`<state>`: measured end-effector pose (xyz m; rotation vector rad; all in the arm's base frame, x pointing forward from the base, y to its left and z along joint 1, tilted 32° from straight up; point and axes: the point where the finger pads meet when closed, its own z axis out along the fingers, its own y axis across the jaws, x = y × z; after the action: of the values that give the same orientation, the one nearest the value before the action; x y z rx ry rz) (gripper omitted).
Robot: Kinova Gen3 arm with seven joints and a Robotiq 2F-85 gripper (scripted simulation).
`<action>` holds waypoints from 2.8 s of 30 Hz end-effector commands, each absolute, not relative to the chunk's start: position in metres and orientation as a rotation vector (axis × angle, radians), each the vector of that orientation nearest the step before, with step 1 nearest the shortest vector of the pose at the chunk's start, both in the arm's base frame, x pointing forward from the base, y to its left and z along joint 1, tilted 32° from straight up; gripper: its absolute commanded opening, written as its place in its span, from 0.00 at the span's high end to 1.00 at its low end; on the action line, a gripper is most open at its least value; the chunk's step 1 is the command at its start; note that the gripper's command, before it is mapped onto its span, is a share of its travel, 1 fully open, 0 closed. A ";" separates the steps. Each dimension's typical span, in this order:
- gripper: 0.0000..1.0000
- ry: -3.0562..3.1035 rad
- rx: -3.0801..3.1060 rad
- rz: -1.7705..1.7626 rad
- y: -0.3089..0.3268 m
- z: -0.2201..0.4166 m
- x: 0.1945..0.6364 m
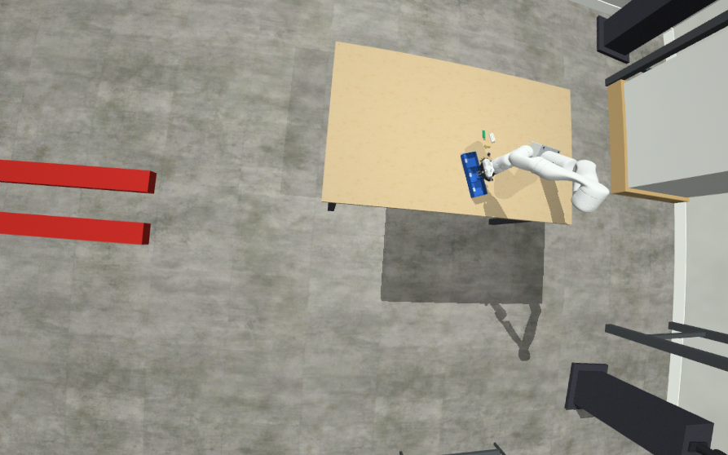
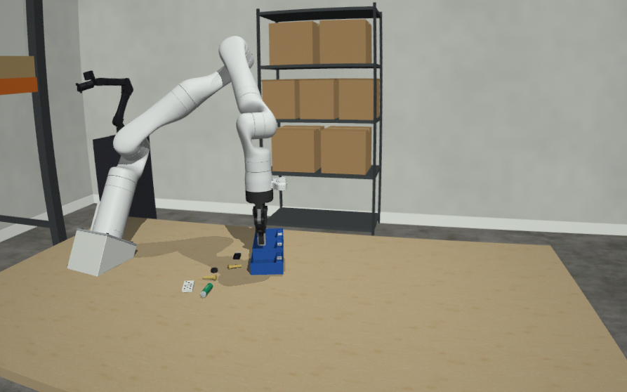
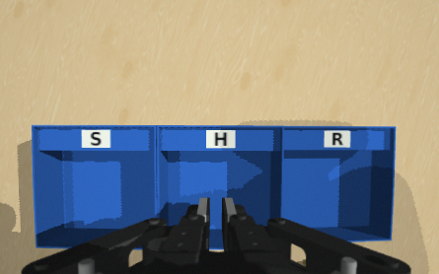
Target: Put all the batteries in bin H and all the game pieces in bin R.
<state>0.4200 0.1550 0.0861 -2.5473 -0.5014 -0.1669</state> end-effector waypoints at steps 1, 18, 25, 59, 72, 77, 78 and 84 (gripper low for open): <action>0.91 -0.504 -2.549 -0.163 0.160 0.074 0.419; 0.91 -0.500 -2.549 -0.162 0.162 0.070 0.420; 0.91 -0.500 -2.549 -0.162 0.162 0.070 0.420; 0.91 -0.494 -2.549 -0.156 0.158 0.076 0.418; 0.91 -0.495 -2.550 -0.160 0.149 0.091 0.420; 0.91 -0.496 -2.550 -0.159 0.147 0.095 0.419; 0.91 -0.496 -2.550 -0.160 0.146 0.096 0.420; 0.91 -0.493 -2.551 -0.160 0.133 0.116 0.419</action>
<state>0.4162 0.1390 0.1028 -2.5514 -0.4987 -0.1490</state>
